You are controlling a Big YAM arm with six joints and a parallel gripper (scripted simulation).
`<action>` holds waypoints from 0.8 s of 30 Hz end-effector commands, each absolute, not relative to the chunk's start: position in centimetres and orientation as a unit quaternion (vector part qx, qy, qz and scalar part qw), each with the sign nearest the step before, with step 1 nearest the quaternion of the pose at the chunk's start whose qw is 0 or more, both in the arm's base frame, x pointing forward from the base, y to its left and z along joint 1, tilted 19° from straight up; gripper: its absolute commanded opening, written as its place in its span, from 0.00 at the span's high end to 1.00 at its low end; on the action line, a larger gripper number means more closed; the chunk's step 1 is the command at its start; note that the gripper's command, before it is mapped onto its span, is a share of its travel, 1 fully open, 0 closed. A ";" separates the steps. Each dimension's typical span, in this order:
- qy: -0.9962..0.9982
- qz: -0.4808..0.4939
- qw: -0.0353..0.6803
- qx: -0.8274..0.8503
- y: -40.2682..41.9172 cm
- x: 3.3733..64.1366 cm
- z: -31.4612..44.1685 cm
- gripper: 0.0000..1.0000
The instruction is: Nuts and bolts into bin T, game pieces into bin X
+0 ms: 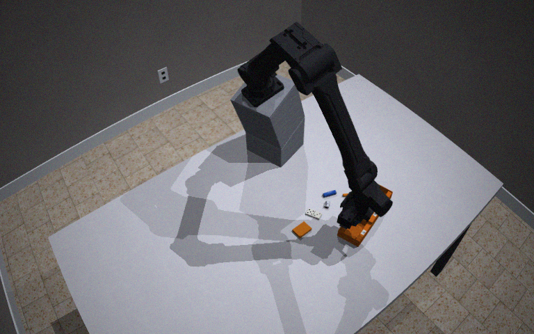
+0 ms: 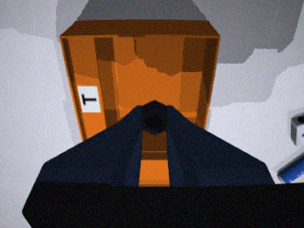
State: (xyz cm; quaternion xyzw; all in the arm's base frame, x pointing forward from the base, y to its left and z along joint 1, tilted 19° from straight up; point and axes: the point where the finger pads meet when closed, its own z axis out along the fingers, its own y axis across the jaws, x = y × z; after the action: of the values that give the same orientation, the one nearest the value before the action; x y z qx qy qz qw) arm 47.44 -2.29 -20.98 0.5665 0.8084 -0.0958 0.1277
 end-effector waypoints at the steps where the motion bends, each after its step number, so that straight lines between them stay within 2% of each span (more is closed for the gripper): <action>1: 0.809 -0.085 0.143 0.564 -2.4 49.3 -21.0 0.90; 6: 0.805 -0.072 0.159 0.567 -2.6 50.7 -19.6 0.90; 8: 0.807 -0.086 0.142 0.567 -3.1 49.3 -22.0 0.90; 16: 0.807 -0.086 0.142 0.567 -3.5 49.4 -23.5 0.90; 19: 0.805 -0.073 0.159 0.567 -3.2 51.0 -21.5 0.90; 24: 0.809 -0.079 0.150 0.563 -2.7 49.9 -22.2 0.90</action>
State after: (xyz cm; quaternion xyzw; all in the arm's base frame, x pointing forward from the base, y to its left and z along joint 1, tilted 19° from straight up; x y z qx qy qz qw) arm 48.14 -3.20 -23.56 0.5666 0.8081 -0.0937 0.1311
